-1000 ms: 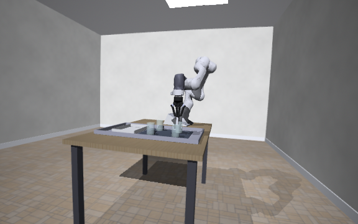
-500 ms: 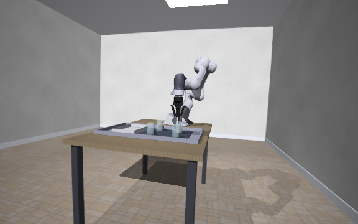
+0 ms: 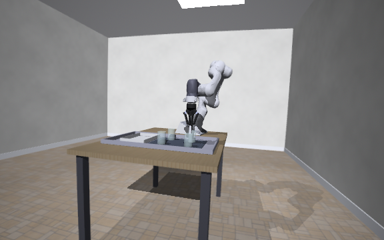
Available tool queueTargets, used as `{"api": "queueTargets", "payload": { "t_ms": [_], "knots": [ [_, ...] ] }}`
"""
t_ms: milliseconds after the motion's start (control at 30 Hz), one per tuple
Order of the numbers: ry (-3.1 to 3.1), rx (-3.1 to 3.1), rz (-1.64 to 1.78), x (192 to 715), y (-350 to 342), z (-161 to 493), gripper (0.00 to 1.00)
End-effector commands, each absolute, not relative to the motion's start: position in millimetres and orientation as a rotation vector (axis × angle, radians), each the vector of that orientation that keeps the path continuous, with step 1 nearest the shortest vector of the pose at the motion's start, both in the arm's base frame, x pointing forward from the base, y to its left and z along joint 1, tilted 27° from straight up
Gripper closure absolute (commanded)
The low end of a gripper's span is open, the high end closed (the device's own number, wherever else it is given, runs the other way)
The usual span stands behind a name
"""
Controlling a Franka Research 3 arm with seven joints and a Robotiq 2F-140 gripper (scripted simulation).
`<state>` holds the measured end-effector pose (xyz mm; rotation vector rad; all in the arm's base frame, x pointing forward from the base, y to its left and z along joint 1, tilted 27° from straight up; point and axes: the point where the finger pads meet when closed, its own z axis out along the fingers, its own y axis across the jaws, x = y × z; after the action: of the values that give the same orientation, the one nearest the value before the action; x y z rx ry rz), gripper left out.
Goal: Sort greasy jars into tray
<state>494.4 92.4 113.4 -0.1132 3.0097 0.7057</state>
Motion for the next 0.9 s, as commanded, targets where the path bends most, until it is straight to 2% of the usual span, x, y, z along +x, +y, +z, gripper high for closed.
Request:
{"api": "queueTargets", "payload": {
  "t_ms": [0,867],
  "knots": [
    [3.004,-0.120,0.704,494.9,93.4,114.2,1.00],
    [3.004,-0.120,0.704,491.8,93.2,114.0,1.00]
  ]
}}
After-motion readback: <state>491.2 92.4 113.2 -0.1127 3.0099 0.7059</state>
